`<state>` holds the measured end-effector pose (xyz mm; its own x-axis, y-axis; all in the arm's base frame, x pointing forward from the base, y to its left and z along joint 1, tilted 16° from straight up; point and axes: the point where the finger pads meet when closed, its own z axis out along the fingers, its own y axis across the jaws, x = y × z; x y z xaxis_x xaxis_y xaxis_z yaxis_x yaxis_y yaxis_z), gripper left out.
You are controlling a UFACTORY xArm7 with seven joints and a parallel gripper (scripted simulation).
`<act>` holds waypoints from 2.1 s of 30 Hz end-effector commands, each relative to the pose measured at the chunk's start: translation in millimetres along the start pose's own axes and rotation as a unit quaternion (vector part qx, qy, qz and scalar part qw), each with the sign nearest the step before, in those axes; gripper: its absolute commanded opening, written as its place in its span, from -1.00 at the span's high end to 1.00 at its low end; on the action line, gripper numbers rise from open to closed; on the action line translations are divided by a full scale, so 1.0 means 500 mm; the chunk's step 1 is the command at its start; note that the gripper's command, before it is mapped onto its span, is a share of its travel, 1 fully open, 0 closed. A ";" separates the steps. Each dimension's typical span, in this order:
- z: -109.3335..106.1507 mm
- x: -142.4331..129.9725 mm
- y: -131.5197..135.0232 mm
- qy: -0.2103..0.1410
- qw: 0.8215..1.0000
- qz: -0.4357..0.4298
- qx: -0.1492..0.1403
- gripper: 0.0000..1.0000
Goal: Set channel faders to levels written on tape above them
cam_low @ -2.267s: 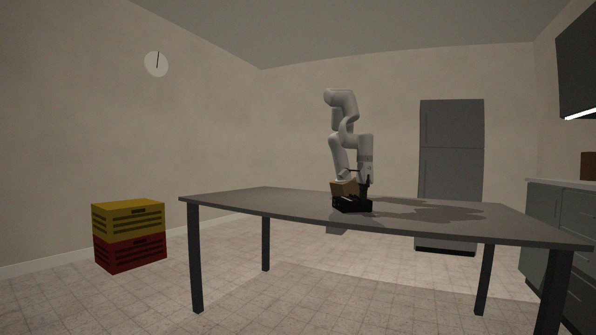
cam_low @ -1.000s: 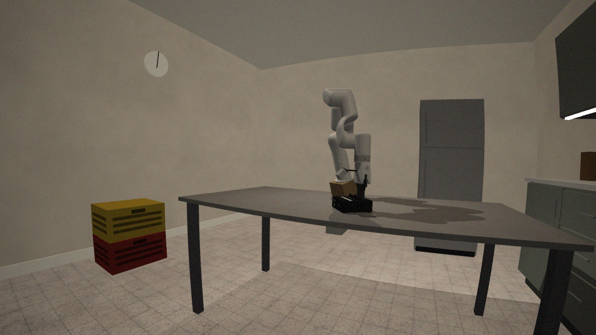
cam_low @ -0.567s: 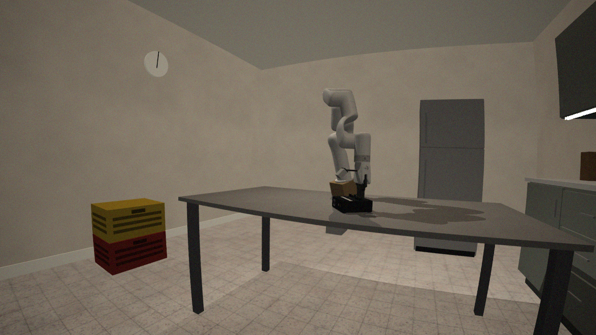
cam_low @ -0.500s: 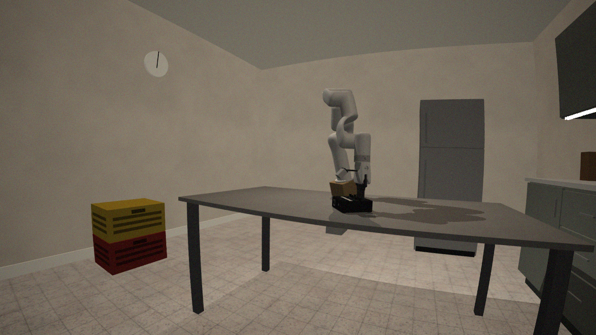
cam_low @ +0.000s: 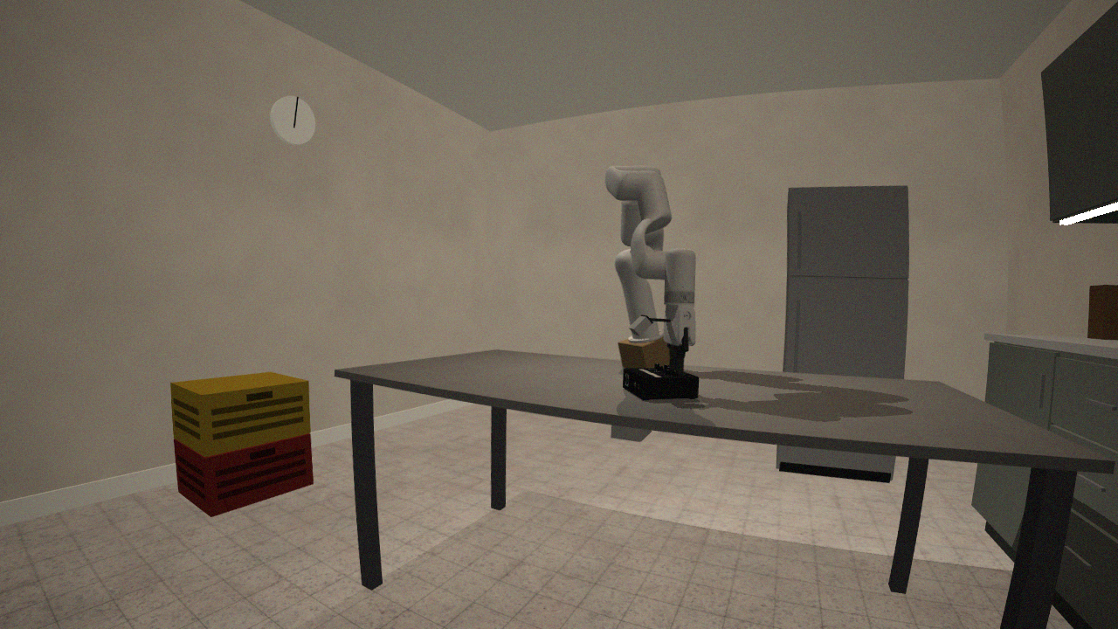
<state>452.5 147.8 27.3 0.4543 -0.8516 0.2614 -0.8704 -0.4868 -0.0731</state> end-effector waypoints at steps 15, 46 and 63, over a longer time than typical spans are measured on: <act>-0.004 -0.012 -0.003 0.000 1.000 0.000 0.002 1.00; -0.083 -0.012 -0.003 0.000 1.000 0.000 0.002 1.00; -0.134 -0.012 -0.003 0.000 1.000 0.000 0.002 -1.00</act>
<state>440.4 162.1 73.7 0.4550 -0.8513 0.2613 -0.8702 -0.4873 -0.0724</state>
